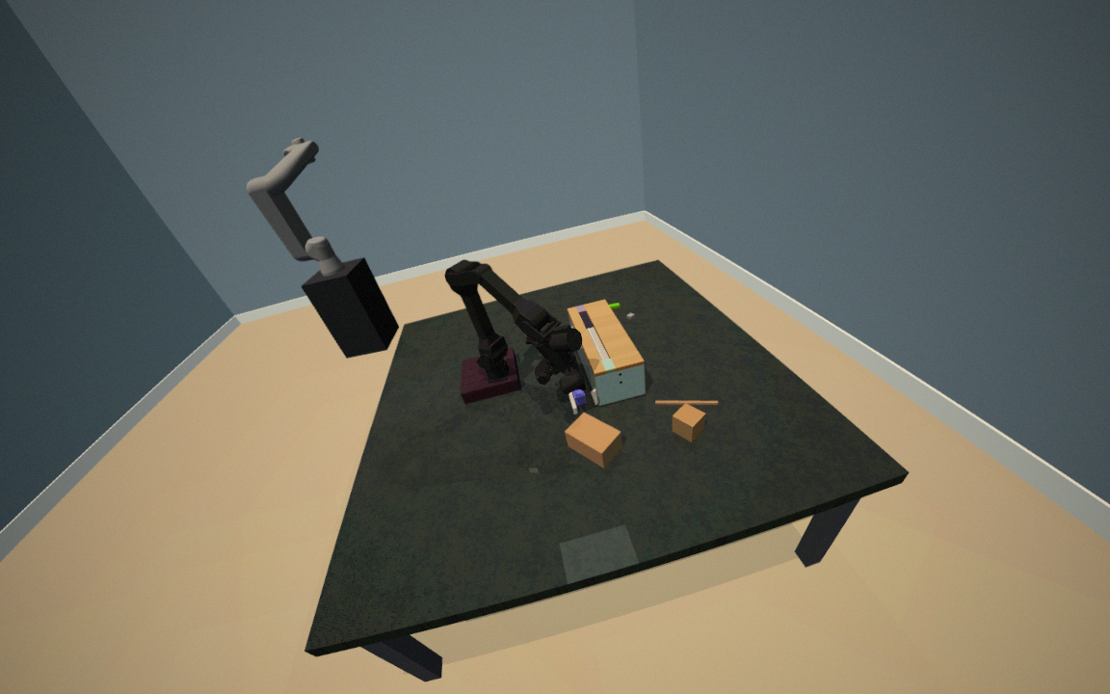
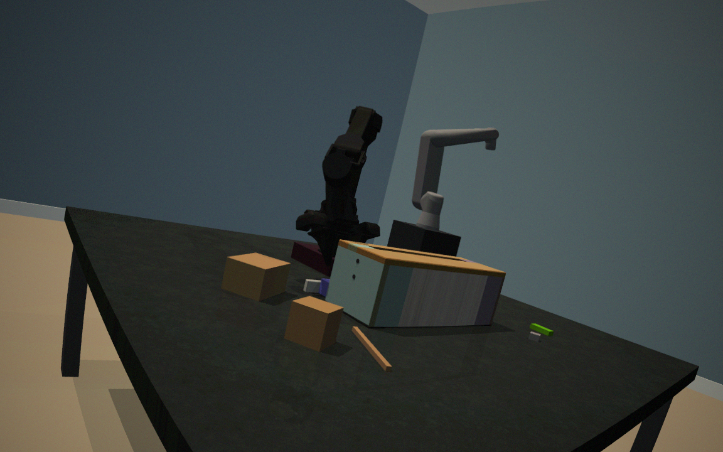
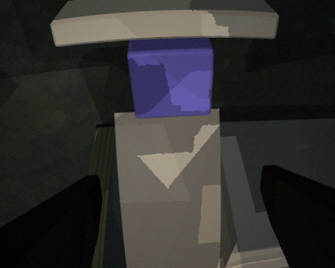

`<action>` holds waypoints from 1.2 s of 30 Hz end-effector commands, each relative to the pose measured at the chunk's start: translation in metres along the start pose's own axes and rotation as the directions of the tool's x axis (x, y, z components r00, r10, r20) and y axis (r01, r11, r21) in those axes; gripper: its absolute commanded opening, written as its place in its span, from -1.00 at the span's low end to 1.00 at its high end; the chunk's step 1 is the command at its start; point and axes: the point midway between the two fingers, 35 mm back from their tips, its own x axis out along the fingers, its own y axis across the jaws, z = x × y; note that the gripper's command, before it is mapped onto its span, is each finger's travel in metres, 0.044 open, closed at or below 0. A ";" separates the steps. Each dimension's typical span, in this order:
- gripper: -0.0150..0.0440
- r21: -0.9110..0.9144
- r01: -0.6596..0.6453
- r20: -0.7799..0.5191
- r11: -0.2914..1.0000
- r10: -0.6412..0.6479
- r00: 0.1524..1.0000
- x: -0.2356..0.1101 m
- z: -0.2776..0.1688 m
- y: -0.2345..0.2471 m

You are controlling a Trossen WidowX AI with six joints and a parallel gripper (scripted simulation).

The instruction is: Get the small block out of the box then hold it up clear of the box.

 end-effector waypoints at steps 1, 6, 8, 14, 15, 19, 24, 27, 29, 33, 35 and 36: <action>0.47 0.007 0.003 0.002 1.000 -0.003 1.000 0.009 0.004 0.000; 0.47 0.007 0.003 0.002 1.000 -0.003 1.000 0.016 0.007 0.001; 0.47 0.007 0.003 0.002 1.000 -0.003 1.000 0.019 0.008 0.001; 0.47 0.007 0.003 0.003 1.000 -0.003 1.000 0.028 0.012 0.002; 0.47 0.007 0.003 0.003 1.000 -0.003 1.000 0.029 0.013 0.002; 0.47 0.007 0.003 0.003 1.000 -0.003 1.000 0.035 0.015 0.002; 0.47 0.007 0.003 0.003 1.000 -0.003 1.000 0.042 0.019 0.002; 0.47 0.007 0.003 0.003 1.000 -0.003 1.000 0.046 0.021 0.002; 0.47 0.007 0.003 0.003 1.000 -0.003 1.000 0.049 0.023 0.002; 0.47 0.007 0.003 0.003 1.000 -0.003 1.000 0.053 0.025 0.002; 0.39 0.007 0.003 0.003 1.000 -0.003 1.000 0.054 0.025 0.002; 0.30 0.007 0.003 0.003 1.000 -0.003 1.000 0.054 0.025 0.002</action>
